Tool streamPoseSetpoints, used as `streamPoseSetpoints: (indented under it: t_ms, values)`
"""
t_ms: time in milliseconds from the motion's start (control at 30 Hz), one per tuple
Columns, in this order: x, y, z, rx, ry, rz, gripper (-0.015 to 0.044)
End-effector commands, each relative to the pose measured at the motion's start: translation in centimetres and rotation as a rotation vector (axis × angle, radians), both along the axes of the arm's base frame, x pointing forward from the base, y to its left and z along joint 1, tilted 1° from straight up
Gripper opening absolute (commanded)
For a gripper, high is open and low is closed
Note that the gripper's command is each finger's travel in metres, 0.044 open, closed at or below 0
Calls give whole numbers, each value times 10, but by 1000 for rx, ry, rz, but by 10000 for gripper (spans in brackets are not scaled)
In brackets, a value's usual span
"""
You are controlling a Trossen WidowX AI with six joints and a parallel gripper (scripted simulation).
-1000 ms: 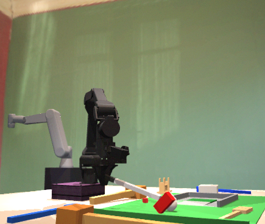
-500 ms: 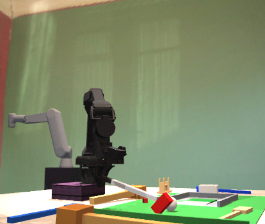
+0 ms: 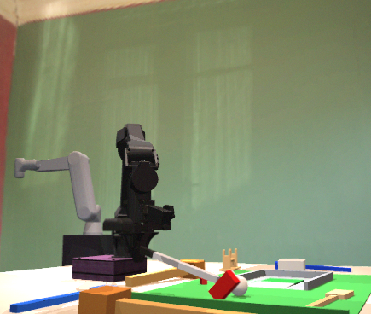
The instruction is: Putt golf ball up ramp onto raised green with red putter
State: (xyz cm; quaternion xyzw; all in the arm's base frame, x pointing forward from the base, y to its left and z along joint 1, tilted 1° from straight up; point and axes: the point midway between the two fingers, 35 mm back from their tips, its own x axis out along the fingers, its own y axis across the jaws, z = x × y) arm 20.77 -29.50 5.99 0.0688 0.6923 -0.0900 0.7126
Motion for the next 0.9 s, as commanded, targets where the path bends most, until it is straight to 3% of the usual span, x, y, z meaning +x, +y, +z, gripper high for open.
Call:
streamPoseSetpoints:
  t_ms: [0, 300, 533, 867]
  values:
    - [12, 28, 1, 3, -2, 5, 0]
    - [30, 129, -3, 7, -6, 4, 0]
    - [31, 131, 2, 7, -6, 4, 0]
    - [29, 132, 53, 7, -6, 4, 0]
